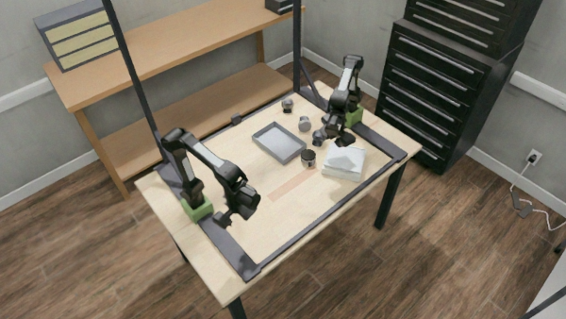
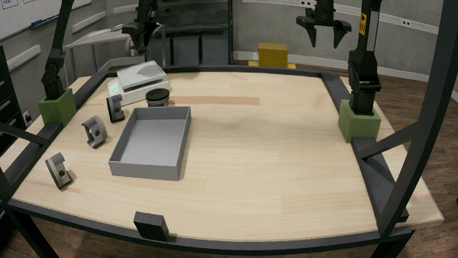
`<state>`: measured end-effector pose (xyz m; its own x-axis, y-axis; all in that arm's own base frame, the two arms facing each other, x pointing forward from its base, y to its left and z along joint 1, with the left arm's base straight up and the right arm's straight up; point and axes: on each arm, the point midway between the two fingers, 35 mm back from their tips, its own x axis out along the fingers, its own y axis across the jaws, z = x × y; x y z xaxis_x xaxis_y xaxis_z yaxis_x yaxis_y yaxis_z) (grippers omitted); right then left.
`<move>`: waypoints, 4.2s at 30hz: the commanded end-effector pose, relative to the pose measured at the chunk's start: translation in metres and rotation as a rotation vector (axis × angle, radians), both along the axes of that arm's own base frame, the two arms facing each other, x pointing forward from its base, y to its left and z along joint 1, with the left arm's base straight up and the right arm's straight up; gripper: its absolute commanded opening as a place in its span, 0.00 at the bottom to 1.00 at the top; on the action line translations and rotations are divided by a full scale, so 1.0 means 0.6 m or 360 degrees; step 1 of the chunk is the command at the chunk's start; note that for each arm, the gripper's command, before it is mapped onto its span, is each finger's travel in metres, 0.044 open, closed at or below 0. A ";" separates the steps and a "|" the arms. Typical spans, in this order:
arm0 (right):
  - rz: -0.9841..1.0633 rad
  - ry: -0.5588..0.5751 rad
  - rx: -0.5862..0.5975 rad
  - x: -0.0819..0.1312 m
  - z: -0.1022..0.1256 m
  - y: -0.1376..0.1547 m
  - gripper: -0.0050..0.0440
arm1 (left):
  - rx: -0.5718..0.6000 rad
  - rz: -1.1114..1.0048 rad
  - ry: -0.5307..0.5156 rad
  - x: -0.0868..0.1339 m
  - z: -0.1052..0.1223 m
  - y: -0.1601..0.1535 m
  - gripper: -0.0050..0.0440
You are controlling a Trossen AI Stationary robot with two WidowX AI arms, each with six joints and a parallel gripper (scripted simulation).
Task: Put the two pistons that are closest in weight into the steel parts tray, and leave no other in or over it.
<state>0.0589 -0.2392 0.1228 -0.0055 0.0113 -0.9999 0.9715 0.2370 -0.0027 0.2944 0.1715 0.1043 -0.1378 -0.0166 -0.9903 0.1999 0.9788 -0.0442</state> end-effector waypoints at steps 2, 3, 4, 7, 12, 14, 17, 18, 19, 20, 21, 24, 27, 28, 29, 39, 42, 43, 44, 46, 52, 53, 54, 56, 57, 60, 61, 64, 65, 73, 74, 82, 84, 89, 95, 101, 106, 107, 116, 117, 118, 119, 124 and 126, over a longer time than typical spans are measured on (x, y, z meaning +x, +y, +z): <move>0.0010 -0.0017 -0.0050 0.004 0.014 -0.009 0.92 | 0.0019 -0.0230 -0.0017 0.010 0.021 0.002 0.43; 0.0010 -0.0017 -0.0050 0.004 0.014 -0.009 0.92 | 0.0018 -0.0271 -0.0014 0.010 0.022 0.002 0.43; 0.0010 -0.0017 -0.0050 0.004 0.014 -0.009 0.92 | 0.0016 -0.0313 -0.0008 0.010 0.022 0.002 0.43; 0.0010 -0.0017 -0.0050 0.004 0.014 -0.009 0.92 | 0.0006 -0.0439 0.0016 0.010 0.021 0.002 0.43; 0.0010 -0.0017 -0.0050 0.004 0.014 -0.009 0.92 | -0.0001 -0.0564 0.0035 0.010 0.022 0.002 0.43; 0.0010 -0.0017 -0.0050 0.004 0.014 -0.009 0.92 | -0.0010 -0.0648 0.0053 0.010 0.020 0.002 0.43; 0.0010 -0.0017 -0.0050 0.004 0.014 -0.009 0.92 | -0.0008 -0.0773 0.0062 0.010 0.025 0.002 0.43; 0.0010 -0.0017 -0.0050 0.004 0.014 -0.009 0.92 | -0.0009 -0.0815 0.0067 0.010 0.026 0.002 0.43; 0.0010 -0.0017 -0.0050 0.004 0.014 -0.009 0.92 | -0.0013 -0.0856 0.0075 0.010 0.026 0.002 0.43; 0.0010 -0.0017 -0.0050 0.004 0.014 -0.009 0.92 | -0.0018 -0.0898 0.0086 0.010 0.024 0.002 0.43; 0.0010 -0.0017 -0.0050 0.004 0.014 -0.009 0.92 | -0.0024 -0.0940 0.0096 0.010 0.023 0.002 0.43; 0.0010 -0.0017 -0.0050 0.004 0.014 -0.009 0.92 | -0.0029 -0.1065 0.0113 0.010 0.024 0.002 0.43; 0.0010 -0.0017 -0.0050 0.004 0.014 -0.009 0.92 | -0.0019 -0.1107 0.0109 0.010 0.030 0.002 0.43; 0.0010 -0.0017 -0.0050 0.004 0.014 -0.009 0.92 | -0.0023 -0.1149 0.0117 0.010 0.029 0.002 0.43; 0.0010 -0.0017 -0.0050 0.004 0.014 -0.009 0.92 | -0.0018 -0.1156 0.0114 0.010 0.027 0.003 0.43; 0.0010 -0.0017 -0.0050 0.004 0.014 -0.009 0.92 | -0.0036 -0.1146 0.0129 -0.004 -0.005 0.005 0.43; 0.0010 -0.0017 -0.0050 0.004 0.014 -0.009 0.92 | -0.0037 -0.1146 0.0130 -0.005 -0.011 0.005 0.43; 0.0010 -0.0017 -0.0050 0.004 0.014 -0.009 0.92 | -0.0037 -0.1146 0.0130 -0.005 -0.011 0.005 0.43; 0.0010 -0.0017 -0.0050 0.004 0.014 -0.009 0.92 | -0.0038 -0.1149 0.0130 -0.005 -0.014 0.004 0.43; 0.0010 -0.0017 -0.0050 0.004 0.014 -0.009 0.92 | -0.0041 -0.1148 0.0133 -0.006 -0.020 0.005 0.43; 0.0010 -0.0017 -0.0050 0.004 0.014 -0.009 0.92 | -0.0054 -0.1146 0.0146 -0.009 -0.043 0.007 0.43; 0.0010 -0.0017 -0.0050 0.004 0.014 -0.009 0.92 | -0.0057 -0.1146 0.0149 -0.010 -0.047 0.007 0.43; 0.0010 -0.0017 -0.0050 0.004 0.014 -0.009 0.92 | -0.0060 -0.1146 0.0151 -0.011 -0.051 0.007 0.43; 0.0010 -0.0017 -0.0050 0.004 0.014 -0.009 0.92 | -0.0060 -0.1147 0.0150 -0.011 -0.056 0.007 0.43; 0.0010 -0.0017 -0.0050 0.004 0.014 -0.009 0.92 | -0.0058 -0.1147 0.0148 -0.012 -0.058 0.007 0.43; 0.0010 -0.0017 -0.0050 0.004 0.014 -0.009 0.92 | -0.0055 -0.1147 0.0147 -0.012 -0.060 0.007 0.43; 0.0010 -0.0017 -0.0050 0.004 0.014 -0.009 0.92 | -0.0044 -0.1148 0.0137 -0.012 -0.058 0.007 0.43; 0.0010 -0.0017 -0.0050 0.004 0.014 -0.009 0.92 | -0.0058 -0.1146 0.0149 -0.015 -0.071 0.008 0.43; 0.0010 -0.0017 -0.0050 0.004 0.014 -0.009 0.92 | -0.0063 -0.1146 0.0154 -0.015 -0.076 0.008 0.43; 0.0010 -0.0017 -0.0050 0.004 0.014 -0.009 0.92 | -0.0061 -0.1147 0.0152 -0.019 -0.097 0.010 0.43; 0.0010 -0.0017 -0.0050 0.004 0.014 -0.009 0.92 | -0.0064 -0.1147 0.0155 -0.020 -0.101 0.010 0.43; 0.0010 -0.0017 -0.0050 0.004 0.014 -0.009 0.92 | -0.0041 -0.1144 0.0128 -0.016 -0.102 0.011 0.43; 0.0010 -0.0017 -0.0050 0.004 0.014 -0.009 0.92 | -0.0049 -0.1148 0.0141 -0.021 -0.106 0.010 0.43; 0.0010 -0.0017 -0.0050 0.004 0.014 -0.009 0.92 | -0.0049 -0.1148 0.0141 -0.019 -0.108 0.011 0.43; 0.0010 -0.0017 -0.0050 0.004 0.014 -0.009 0.92 | -0.0041 -0.1144 0.0128 -0.016 -0.105 0.011 0.43; 0.0010 -0.0017 -0.0050 0.004 0.014 -0.009 0.92 | -0.0056 -0.1147 0.0148 -0.021 -0.113 0.010 0.43; 0.0010 -0.0017 -0.0050 0.004 0.014 -0.009 0.92 | -0.0041 -0.1144 0.0128 -0.016 -0.108 0.011 0.43; 0.0010 -0.0017 -0.0050 0.004 0.014 -0.009 0.92 | -0.0048 -0.1147 0.0140 -0.019 -0.111 0.011 0.43; 0.0010 -0.0017 -0.0050 0.004 0.014 -0.009 0.92 | -0.0041 -0.1144 0.0128 -0.016 -0.109 0.011 0.43; 0.0010 -0.0017 -0.0050 0.004 0.014 -0.009 0.92 | -0.0041 -0.1144 0.0128 -0.016 -0.109 0.011 0.43; 0.0010 -0.0017 -0.0050 0.004 0.014 -0.009 0.92 | -0.0041 -0.1144 0.0128 -0.016 -0.109 0.011 0.43; 0.0010 -0.0017 -0.0050 0.004 0.014 -0.009 0.92 | -0.0041 -0.1144 0.0128 -0.016 -0.109 0.011 0.43; 0.0010 -0.0017 -0.0050 0.004 0.014 -0.009 0.92 | -0.0041 -0.1144 0.0128 -0.015 -0.110 0.011 0.43; 0.0010 -0.0017 -0.0050 0.004 0.014 -0.009 0.92 | -0.0041 -0.1144 0.0128 -0.015 -0.110 0.011 0.43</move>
